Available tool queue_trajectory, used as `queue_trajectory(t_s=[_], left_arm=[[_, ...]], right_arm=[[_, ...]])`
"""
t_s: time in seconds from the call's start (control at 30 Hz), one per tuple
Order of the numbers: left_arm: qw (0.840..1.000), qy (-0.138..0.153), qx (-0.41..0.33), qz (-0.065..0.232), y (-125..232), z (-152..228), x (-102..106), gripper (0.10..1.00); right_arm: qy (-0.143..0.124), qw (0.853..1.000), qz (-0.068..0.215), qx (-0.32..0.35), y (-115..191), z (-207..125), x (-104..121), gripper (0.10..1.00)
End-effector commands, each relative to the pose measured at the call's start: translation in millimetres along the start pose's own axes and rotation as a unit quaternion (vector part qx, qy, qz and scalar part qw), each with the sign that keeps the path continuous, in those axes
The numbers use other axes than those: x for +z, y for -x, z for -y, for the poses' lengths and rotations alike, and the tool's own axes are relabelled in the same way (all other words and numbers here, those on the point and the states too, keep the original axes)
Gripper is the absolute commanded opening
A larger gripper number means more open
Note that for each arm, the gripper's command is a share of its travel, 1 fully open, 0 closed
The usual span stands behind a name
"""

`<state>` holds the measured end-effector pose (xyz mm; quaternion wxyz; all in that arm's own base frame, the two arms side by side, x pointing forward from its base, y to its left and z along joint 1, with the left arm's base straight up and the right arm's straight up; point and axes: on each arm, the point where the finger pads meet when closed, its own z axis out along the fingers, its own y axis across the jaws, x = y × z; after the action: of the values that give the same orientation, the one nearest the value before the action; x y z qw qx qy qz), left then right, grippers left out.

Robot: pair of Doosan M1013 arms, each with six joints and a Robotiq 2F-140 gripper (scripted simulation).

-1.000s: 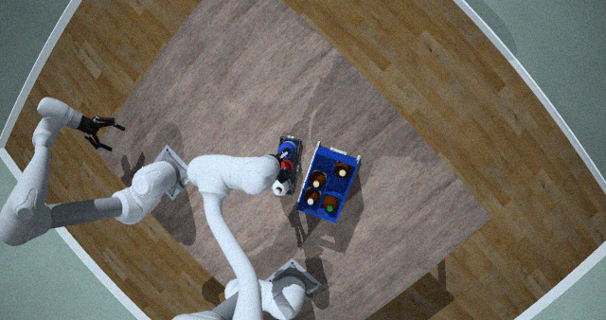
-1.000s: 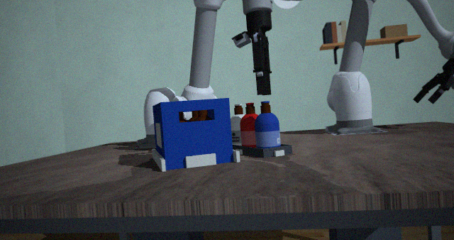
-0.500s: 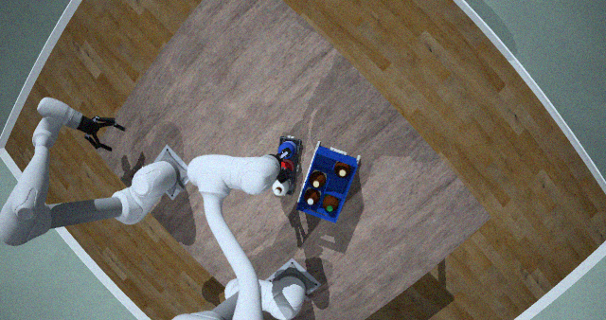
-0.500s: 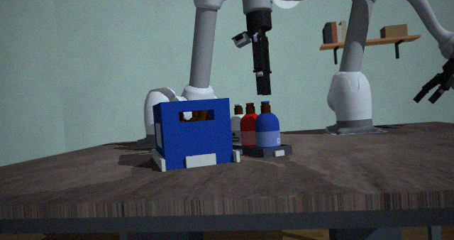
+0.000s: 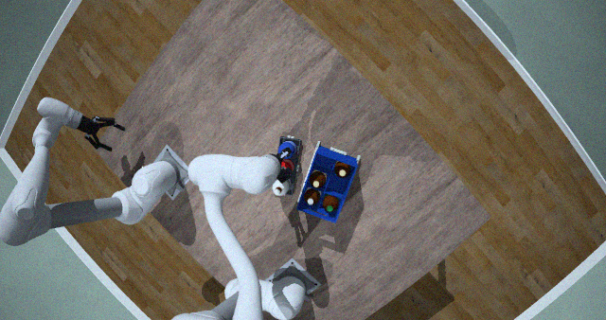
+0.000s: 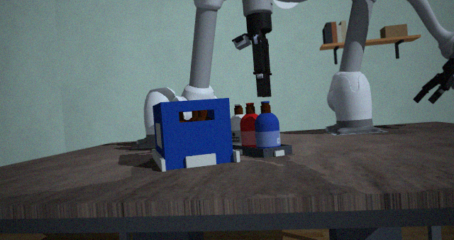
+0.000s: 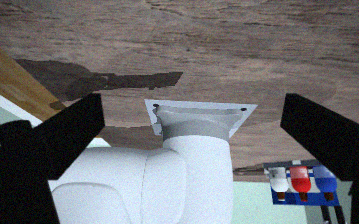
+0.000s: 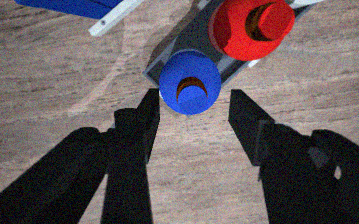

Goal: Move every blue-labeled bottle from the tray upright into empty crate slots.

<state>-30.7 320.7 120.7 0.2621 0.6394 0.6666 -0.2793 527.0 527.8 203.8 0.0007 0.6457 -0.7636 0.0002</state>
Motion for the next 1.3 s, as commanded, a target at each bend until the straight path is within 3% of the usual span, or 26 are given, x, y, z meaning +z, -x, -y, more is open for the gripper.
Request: queue_trajectory(t_s=[0.0,1.27], left_arm=[[1.0,0.0,0.0,0.0,0,0,0,1.0],[1.0,0.0,0.0,0.0,0,0,0,1.0]], right_arm=[[0.0,1.0,0.001,0.0,0,0,2,0.442],[0.0,1.0,0.001,0.0,0,0,42,0.442]])
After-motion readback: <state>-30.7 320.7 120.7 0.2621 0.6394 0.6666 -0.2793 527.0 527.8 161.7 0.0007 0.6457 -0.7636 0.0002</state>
